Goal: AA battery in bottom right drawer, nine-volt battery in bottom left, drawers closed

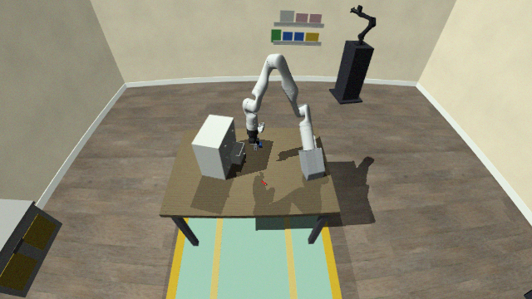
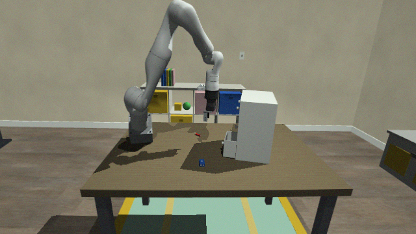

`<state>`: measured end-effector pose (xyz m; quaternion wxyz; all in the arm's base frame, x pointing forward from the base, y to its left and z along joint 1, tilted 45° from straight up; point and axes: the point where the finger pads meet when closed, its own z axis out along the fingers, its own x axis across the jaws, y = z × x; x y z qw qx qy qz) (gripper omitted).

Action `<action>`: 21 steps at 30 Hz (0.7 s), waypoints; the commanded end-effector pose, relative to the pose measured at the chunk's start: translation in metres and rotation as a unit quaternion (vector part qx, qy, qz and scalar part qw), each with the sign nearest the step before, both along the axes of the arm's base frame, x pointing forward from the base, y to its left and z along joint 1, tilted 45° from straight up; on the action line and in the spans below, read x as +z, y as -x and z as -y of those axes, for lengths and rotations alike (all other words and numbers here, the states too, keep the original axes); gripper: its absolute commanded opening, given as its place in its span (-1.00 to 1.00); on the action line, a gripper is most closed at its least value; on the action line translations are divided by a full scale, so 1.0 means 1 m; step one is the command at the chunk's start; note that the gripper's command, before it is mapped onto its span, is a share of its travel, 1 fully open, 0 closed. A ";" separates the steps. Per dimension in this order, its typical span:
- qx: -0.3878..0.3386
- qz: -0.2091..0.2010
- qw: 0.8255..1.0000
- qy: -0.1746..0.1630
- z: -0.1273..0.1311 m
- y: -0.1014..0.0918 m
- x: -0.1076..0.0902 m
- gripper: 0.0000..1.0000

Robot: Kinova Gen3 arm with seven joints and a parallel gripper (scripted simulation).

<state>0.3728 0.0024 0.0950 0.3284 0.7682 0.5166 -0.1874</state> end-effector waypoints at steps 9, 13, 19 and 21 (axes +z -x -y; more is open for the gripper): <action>0.001 0.000 1.000 0.000 -0.001 0.000 0.000 1.00; 0.001 0.000 1.000 0.000 -0.001 0.000 0.000 1.00; -0.002 0.001 1.000 0.003 -0.023 0.065 0.006 1.00; -0.002 0.001 1.000 0.006 -0.028 0.089 0.009 1.00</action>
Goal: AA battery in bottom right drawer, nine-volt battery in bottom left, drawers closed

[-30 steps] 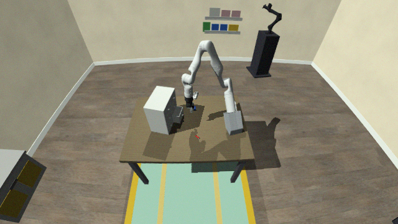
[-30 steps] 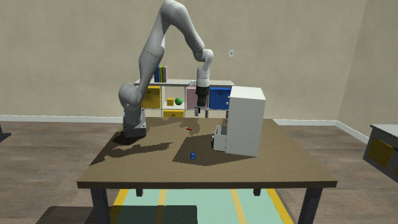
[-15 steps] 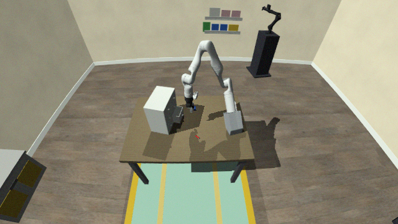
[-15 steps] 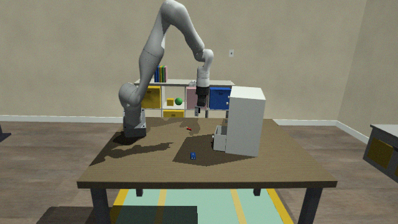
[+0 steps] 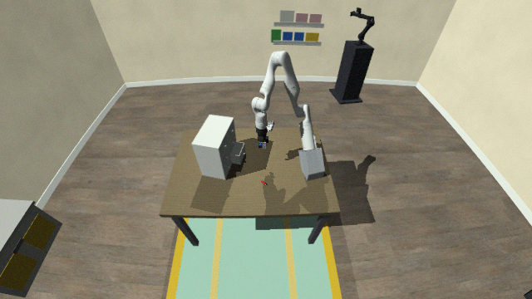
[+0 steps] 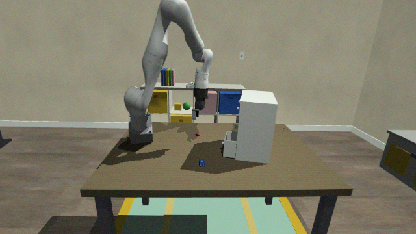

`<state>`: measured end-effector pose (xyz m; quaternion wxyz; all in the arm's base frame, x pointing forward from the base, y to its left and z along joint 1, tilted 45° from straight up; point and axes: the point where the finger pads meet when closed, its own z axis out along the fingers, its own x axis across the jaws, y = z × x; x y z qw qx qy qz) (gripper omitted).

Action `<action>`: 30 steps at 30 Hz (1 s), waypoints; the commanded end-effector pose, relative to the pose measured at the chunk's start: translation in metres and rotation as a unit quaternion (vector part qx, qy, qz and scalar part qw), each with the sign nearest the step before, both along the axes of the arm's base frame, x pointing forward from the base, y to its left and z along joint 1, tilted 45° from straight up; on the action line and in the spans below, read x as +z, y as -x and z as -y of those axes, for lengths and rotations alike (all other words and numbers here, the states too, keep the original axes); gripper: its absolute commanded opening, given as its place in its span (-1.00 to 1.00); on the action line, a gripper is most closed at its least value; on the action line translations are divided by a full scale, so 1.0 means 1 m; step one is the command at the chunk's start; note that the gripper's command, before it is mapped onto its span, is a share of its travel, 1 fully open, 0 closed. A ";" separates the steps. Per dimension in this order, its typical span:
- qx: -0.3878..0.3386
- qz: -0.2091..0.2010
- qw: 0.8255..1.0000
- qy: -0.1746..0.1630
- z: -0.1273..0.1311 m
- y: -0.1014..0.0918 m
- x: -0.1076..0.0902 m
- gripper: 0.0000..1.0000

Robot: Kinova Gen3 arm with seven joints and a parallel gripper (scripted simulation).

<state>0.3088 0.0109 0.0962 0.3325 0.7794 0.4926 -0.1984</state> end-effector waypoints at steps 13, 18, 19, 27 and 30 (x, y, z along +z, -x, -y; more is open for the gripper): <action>0.028 0.001 1.000 0.000 -0.019 0.030 0.008 1.00; 0.033 0.007 0.999 0.004 -0.017 0.029 0.007 1.00; 0.033 0.007 0.999 0.004 -0.017 0.029 0.007 1.00; 0.058 0.032 0.998 0.020 -0.012 0.024 0.004 1.00; 0.071 0.046 0.996 0.029 -0.009 0.022 0.003 1.00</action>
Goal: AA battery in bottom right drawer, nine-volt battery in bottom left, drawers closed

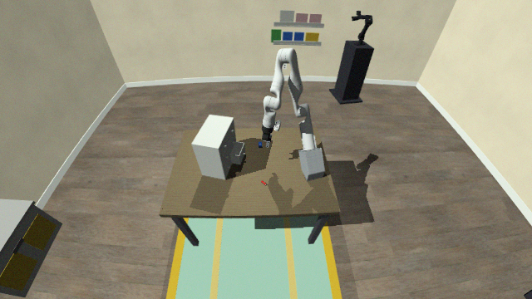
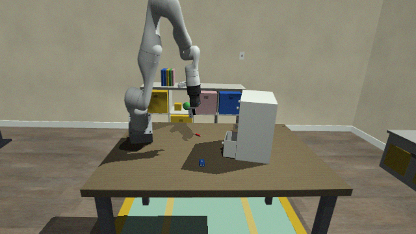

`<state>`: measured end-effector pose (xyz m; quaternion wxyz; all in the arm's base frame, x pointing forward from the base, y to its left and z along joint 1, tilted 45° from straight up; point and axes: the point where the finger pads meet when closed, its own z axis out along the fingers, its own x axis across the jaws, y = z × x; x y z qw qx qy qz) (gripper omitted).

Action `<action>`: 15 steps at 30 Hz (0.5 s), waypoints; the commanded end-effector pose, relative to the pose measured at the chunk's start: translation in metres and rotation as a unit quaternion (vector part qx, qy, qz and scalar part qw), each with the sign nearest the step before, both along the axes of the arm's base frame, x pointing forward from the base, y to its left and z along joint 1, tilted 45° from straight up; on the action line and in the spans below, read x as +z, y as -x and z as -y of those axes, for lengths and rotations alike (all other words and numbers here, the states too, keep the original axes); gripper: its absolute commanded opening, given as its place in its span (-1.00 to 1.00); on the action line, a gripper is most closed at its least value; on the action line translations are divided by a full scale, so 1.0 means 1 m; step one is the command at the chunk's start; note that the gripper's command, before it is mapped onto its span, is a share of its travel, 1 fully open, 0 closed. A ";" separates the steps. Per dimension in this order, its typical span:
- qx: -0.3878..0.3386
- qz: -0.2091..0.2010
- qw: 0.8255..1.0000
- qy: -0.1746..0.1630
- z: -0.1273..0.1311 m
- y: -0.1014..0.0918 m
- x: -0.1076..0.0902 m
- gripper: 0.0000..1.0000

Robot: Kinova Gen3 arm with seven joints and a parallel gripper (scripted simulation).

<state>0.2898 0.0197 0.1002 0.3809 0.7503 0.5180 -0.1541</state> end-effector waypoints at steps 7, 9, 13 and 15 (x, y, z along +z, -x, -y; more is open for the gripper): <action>0.038 0.029 0.999 0.026 0.006 -0.002 -0.005 1.00; 0.050 0.040 0.997 0.032 0.008 -0.004 -0.006 1.00; 0.073 0.065 0.994 0.048 0.014 -0.008 -0.009 1.00; 0.085 0.078 0.992 0.056 0.016 -0.010 -0.010 1.00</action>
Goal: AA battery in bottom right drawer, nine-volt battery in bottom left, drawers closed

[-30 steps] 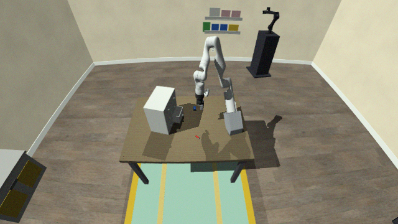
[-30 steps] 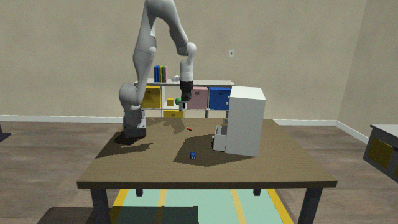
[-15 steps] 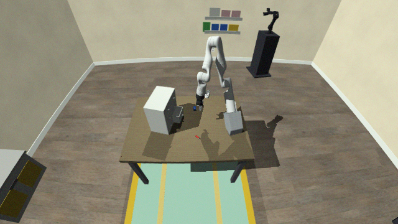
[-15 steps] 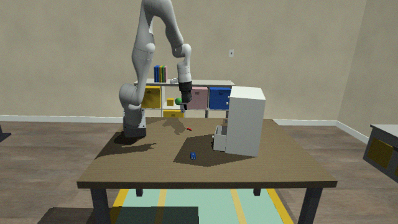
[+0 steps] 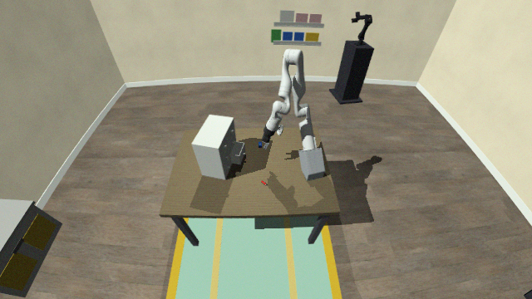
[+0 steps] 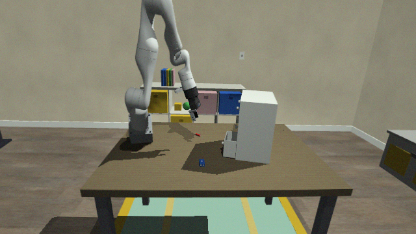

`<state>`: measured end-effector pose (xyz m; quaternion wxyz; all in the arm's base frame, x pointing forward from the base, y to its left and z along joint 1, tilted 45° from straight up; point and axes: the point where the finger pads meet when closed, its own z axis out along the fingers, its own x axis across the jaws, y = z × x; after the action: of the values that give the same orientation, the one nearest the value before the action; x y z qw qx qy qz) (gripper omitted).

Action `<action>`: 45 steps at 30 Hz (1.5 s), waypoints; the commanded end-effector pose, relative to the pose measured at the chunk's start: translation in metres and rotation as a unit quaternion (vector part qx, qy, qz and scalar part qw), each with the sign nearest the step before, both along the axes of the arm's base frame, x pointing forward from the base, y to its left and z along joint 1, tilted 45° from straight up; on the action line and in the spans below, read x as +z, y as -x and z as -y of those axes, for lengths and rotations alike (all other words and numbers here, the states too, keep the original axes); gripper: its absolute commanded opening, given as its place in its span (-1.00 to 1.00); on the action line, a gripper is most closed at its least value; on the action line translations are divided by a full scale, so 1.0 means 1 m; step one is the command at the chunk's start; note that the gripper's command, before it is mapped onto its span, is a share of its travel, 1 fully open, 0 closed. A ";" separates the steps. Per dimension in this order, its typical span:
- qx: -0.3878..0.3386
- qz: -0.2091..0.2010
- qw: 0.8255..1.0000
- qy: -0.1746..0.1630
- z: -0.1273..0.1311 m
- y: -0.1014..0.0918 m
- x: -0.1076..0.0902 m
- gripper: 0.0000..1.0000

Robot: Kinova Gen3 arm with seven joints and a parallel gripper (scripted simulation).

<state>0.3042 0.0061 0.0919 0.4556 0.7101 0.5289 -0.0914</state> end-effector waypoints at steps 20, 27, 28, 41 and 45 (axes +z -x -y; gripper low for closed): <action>0.122 0.111 0.983 0.087 0.023 -0.014 -0.015 1.00; 0.143 0.134 0.975 0.100 0.028 -0.018 -0.018 1.00; 0.147 0.139 0.974 0.103 0.029 -0.019 -0.019 1.00; 0.188 0.184 0.956 0.131 0.040 -0.026 -0.024 1.00; 0.198 0.195 0.951 0.138 0.043 -0.028 -0.026 1.00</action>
<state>0.3318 -0.0308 0.0656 0.6414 0.5400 0.5403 0.0706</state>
